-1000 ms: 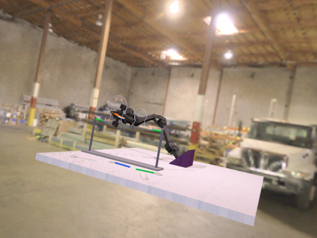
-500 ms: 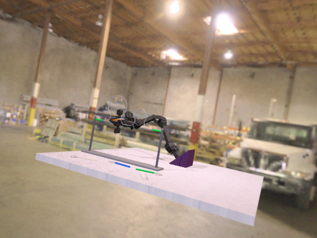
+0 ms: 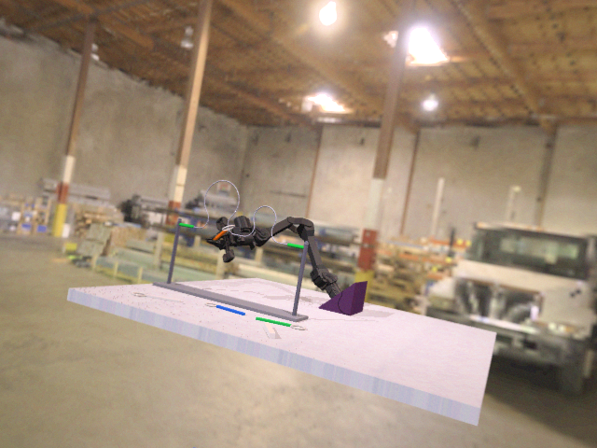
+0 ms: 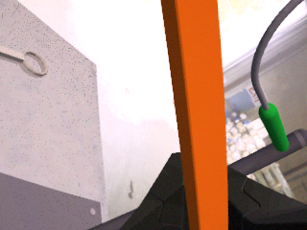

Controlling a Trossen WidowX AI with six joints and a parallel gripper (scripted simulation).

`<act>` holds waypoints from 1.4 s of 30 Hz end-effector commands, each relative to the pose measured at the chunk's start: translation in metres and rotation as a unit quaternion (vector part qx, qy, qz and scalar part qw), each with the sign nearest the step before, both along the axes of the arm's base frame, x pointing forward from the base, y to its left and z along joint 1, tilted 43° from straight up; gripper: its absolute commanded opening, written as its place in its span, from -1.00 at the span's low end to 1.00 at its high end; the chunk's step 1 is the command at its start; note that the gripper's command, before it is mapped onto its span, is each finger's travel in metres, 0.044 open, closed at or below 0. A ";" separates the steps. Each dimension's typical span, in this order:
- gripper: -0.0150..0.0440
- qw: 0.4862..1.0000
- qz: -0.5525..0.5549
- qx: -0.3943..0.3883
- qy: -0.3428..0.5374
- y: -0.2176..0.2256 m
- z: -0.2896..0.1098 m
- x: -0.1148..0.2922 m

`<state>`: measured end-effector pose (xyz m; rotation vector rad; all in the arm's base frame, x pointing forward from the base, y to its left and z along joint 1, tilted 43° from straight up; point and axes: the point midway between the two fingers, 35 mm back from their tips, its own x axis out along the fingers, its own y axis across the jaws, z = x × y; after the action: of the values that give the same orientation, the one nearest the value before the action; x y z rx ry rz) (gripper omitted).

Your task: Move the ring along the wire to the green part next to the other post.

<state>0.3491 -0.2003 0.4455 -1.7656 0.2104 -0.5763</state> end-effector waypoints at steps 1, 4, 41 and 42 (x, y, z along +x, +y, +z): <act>-1.00 0.998 0.000 0.056 0.002 -0.004 -0.018 0.001; -1.00 0.996 0.002 0.094 0.003 -0.005 -0.030 0.001; -1.00 0.890 0.016 0.456 0.013 0.038 -0.144 0.005; -1.00 0.888 0.016 0.460 0.013 0.039 -0.145 0.005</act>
<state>0.3549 -0.1661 0.3081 -0.8892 0.3844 -0.3406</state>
